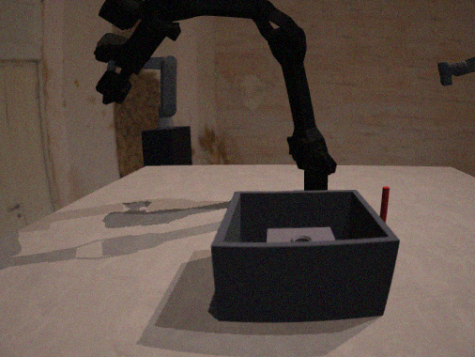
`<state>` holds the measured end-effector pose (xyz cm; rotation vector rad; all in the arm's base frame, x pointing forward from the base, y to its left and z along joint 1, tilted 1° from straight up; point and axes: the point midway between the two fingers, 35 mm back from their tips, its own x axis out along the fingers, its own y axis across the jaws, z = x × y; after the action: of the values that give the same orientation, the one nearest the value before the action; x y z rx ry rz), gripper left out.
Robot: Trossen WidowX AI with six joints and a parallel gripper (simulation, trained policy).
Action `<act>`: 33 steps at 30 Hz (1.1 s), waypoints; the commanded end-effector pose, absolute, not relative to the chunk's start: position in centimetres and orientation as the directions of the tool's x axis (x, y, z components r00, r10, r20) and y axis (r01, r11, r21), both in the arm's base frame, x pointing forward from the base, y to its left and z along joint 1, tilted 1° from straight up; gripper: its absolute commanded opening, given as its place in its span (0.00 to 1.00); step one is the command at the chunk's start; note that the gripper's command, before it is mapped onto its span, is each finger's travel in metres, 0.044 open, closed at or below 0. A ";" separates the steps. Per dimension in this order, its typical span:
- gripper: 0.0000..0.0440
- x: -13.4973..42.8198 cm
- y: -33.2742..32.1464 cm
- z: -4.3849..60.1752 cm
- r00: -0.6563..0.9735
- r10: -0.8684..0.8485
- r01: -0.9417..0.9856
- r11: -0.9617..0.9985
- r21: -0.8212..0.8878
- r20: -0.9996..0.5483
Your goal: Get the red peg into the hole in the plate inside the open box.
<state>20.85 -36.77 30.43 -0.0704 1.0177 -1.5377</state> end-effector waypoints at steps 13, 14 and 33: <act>1.00 28.6 -19.6 25.4 0.070 -0.697 0.777 0.486 -0.399 -0.714; 1.00 28.8 -18.5 25.1 0.085 -0.682 0.772 0.506 -0.384 -0.726; 1.00 24.6 0.5 20.2 0.174 -0.352 0.675 0.723 -0.149 -0.920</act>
<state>25.91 -1.38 20.98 0.2976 1.1489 -0.7701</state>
